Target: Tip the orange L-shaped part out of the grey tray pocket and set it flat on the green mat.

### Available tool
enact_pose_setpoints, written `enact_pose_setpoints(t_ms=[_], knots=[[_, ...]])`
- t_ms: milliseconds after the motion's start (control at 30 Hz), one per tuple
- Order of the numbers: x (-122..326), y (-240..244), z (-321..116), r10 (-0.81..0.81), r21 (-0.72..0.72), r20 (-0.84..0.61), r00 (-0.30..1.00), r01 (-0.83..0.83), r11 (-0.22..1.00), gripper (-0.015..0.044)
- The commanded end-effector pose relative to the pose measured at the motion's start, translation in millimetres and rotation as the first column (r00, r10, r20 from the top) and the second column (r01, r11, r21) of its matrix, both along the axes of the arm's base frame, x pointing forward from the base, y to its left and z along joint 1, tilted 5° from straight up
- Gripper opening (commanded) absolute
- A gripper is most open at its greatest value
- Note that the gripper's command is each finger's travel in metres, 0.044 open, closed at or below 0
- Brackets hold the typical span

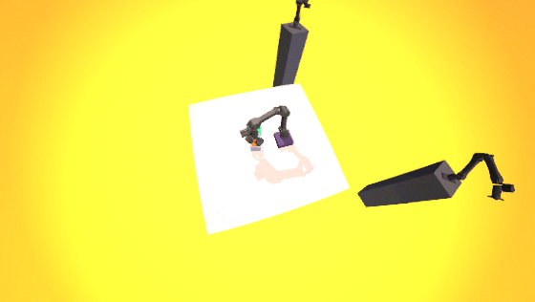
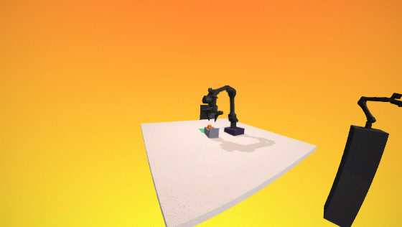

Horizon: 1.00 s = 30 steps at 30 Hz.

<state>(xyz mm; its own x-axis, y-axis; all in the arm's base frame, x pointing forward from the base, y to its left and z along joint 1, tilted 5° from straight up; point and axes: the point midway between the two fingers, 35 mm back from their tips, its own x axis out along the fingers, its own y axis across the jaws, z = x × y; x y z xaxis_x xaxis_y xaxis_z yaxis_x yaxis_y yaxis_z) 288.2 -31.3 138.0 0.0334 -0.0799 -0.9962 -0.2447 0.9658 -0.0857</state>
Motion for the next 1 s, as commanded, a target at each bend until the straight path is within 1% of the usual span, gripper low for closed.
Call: enact_pose_setpoints(t_ms=[0, 100, 167, 700, 967], knots=[[-15.3, -34.8, 4.8, 0.652, -0.006, -0.061, 0.756, -0.654, 0.757, 0.0280], [-16.8, -38.0, 5.1, 0.741, -0.003, -0.072, 0.668, -0.743, 0.670, 0.0280], [-17.0, -38.5, 5.2, 0.761, -0.002, -0.074, 0.644, -0.763, 0.646, 0.0280], [-16.9, -38.6, 4.2, 0.761, -0.002, -0.074, 0.644, -0.763, 0.646, 0.0280], [-15.9, -41.0, -24.6, 0.761, -0.002, -0.075, 0.644, -0.763, 0.646, 0.0280]])
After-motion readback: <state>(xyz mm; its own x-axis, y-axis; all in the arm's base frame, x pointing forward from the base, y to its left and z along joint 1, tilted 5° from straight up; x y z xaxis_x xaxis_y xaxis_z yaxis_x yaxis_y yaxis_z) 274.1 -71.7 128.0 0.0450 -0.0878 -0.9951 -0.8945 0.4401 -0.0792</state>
